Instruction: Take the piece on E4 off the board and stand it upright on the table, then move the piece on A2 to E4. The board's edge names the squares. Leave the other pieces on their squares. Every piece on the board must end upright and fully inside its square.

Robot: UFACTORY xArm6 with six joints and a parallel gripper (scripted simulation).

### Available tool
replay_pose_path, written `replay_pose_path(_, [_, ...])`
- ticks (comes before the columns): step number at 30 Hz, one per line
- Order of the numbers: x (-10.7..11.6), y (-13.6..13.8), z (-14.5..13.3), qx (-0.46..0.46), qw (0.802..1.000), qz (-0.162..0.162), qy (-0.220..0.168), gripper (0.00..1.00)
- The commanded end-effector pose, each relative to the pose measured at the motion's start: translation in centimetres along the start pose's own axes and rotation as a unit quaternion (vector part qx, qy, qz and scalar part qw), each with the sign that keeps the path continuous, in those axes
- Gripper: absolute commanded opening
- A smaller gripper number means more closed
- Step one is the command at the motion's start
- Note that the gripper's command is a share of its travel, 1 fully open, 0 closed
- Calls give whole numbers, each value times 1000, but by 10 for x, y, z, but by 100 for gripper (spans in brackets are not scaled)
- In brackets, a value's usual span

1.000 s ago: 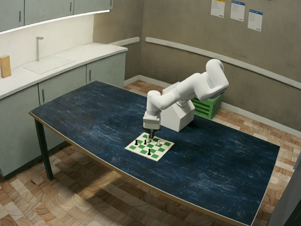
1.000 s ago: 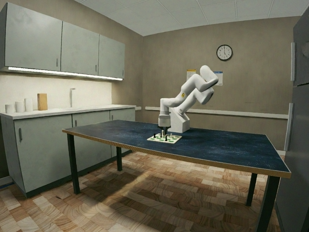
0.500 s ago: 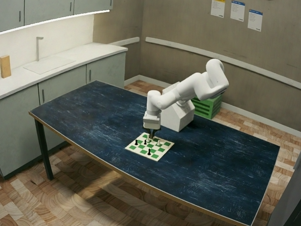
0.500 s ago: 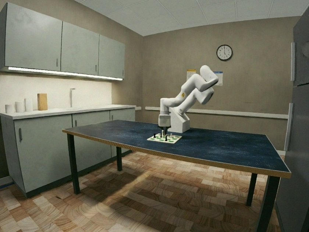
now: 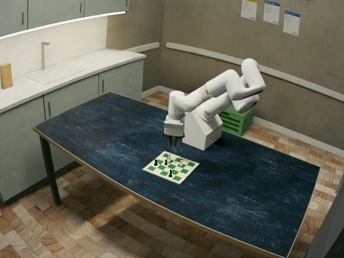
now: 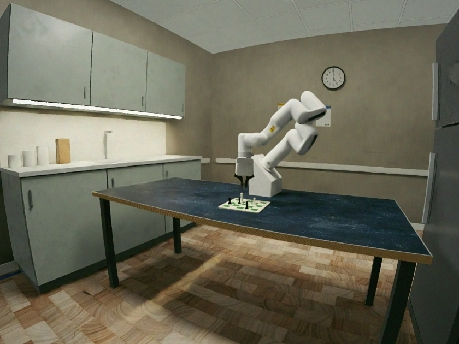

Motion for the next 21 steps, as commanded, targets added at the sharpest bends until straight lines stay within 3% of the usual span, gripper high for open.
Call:
replay_pose_path(1, [28,0,2,0,1000,2,0,0])
replay_pose_path(14, [32,0,3,1,1000,2,0,0])
replay_pose_path(16, [33,8,19,12,1000,1,0,0])
replay_pose_path(18, [34,26,64,43,999,-1,0,0])
replay_pose_path(21, [34,26,64,43,999,-1,0,0])
Point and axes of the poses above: the point where the finger pads meet when closed, its own x axis back along the fingers, its own y axis across the jaws, z = x × y, the point moved 5 cm from there along x, back along the fingers, and after that the axes turned 7 degrees about x, right-handed, at the moved point
